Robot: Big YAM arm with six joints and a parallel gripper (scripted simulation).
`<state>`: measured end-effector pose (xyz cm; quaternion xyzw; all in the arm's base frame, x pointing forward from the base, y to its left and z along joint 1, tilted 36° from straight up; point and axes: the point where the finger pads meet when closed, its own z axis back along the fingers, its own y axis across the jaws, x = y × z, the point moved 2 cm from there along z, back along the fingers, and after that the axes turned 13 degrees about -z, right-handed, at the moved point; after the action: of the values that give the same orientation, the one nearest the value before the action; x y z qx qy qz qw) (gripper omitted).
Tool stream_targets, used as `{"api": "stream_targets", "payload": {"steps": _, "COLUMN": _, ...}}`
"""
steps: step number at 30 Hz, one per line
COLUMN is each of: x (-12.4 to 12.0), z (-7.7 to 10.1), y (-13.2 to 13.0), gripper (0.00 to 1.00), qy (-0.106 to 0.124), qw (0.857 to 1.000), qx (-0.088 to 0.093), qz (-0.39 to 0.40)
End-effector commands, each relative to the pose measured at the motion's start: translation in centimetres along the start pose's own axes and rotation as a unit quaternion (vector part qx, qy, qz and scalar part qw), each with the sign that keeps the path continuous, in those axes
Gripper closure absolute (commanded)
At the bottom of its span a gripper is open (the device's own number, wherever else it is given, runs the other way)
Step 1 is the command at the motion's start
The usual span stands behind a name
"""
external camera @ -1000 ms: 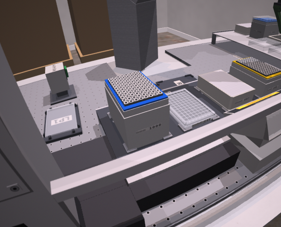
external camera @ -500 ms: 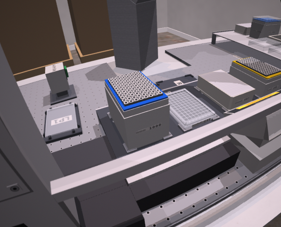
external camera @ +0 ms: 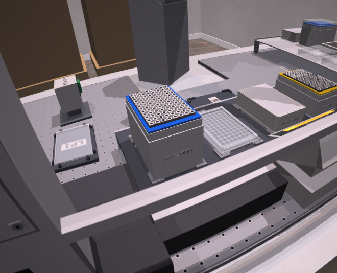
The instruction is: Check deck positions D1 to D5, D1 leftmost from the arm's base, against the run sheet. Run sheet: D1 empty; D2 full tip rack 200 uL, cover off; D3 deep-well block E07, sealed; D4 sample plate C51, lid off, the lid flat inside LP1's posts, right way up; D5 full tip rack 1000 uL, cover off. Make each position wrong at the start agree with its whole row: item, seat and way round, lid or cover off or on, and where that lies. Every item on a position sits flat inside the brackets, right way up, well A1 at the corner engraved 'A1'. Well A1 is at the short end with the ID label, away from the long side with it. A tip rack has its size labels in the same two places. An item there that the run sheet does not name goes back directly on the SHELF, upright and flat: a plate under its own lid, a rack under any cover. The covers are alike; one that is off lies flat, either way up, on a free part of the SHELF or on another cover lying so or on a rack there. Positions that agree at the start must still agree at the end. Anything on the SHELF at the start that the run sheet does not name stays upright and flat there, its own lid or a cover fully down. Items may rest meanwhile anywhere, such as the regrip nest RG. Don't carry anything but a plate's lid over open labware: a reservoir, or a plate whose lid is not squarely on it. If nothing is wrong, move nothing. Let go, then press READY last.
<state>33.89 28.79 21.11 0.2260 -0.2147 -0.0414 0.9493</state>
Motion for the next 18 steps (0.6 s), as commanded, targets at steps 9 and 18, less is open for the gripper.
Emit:
{"api": "stream_targets", "payload": {"steps": 9, "x": 0.6, "z": 2.6, "y": 0.1, "gripper": 0.00, "qy": -0.001, "qw": 1.000, "qx": -0.002, "qz": 0.003}}
{"api": "stream_targets", "payload": {"steps": 18, "x": 0.4, "z": 3.7, "y": -1.1, "gripper": 0.00, "qy": -0.018, "qw": 1.000, "qx": 0.014, "qz": -0.001}}
